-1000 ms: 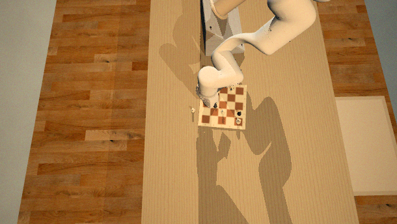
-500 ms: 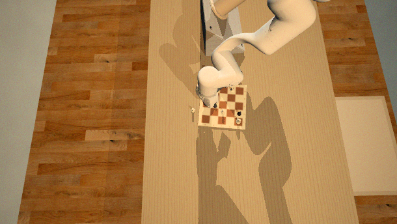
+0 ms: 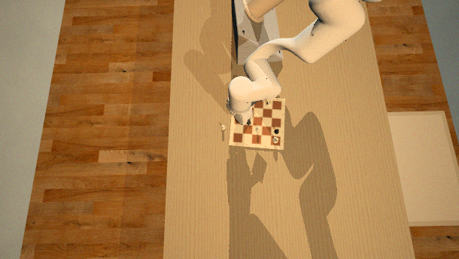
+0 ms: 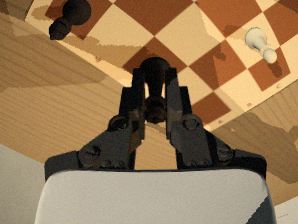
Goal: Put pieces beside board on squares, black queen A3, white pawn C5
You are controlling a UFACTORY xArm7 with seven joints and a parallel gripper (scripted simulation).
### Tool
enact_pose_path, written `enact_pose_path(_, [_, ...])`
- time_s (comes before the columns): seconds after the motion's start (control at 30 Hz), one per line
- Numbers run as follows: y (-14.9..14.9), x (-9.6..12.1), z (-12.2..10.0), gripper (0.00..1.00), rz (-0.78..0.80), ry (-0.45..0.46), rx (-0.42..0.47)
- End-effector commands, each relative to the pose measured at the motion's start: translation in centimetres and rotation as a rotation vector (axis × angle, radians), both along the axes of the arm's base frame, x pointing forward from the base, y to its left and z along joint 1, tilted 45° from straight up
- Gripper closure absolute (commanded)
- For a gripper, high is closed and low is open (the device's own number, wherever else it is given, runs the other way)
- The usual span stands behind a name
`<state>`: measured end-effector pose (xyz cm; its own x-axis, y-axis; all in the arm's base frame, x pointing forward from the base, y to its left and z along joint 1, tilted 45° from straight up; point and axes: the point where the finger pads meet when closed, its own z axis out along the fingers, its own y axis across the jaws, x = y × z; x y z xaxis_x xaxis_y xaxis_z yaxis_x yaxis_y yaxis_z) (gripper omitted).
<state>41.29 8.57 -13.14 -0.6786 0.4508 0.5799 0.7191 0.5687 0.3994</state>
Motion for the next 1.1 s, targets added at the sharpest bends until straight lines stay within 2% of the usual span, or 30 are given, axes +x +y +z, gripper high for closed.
enact_pose_path(0.0, [-0.22,0.17,0.05,1.0,-0.003,-0.003,-0.003])
enact_pose_path(1.07, [0.06,0.11,-0.23,1.0,-0.003,-0.003,-0.003])
